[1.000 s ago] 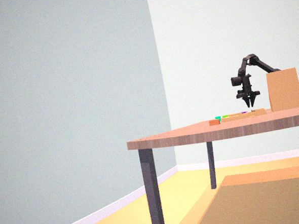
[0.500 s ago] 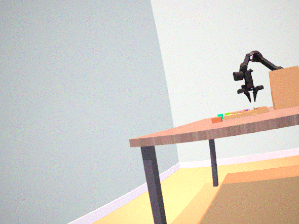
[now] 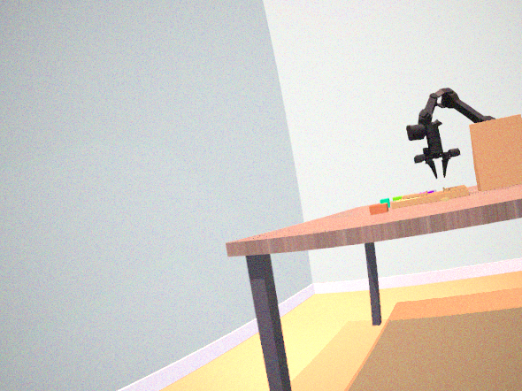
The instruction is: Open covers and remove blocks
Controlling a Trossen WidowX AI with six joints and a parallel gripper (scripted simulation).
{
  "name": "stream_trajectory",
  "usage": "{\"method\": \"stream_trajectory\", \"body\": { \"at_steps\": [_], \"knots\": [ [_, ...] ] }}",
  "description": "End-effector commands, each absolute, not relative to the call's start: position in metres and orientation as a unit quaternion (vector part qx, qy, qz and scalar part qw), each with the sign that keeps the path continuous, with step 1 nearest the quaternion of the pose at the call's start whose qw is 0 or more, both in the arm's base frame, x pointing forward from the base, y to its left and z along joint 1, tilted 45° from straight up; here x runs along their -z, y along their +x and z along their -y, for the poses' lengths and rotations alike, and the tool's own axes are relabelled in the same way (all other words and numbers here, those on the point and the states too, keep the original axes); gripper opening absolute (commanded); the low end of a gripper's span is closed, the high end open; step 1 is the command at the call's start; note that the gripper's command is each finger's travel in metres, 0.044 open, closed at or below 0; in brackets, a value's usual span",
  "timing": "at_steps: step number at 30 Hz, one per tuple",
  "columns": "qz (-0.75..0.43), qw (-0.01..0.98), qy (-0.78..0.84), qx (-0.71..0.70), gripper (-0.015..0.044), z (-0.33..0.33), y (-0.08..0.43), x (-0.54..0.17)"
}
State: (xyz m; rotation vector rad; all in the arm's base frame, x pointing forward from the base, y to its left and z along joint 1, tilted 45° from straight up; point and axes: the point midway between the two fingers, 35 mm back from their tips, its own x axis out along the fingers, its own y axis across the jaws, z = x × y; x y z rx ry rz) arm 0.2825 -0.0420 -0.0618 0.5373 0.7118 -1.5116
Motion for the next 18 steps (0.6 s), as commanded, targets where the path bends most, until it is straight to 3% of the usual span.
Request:
{"method": "stream_trajectory", "body": {
  "at_steps": [1,18],
  "knots": [
    [-0.314,0.637,0.231,0.665,0.0144,0.05,0.279,0.07],
    [-0.313,0.637,0.231,0.666,0.0144,0.063,0.277,0.082]
  ]
}}
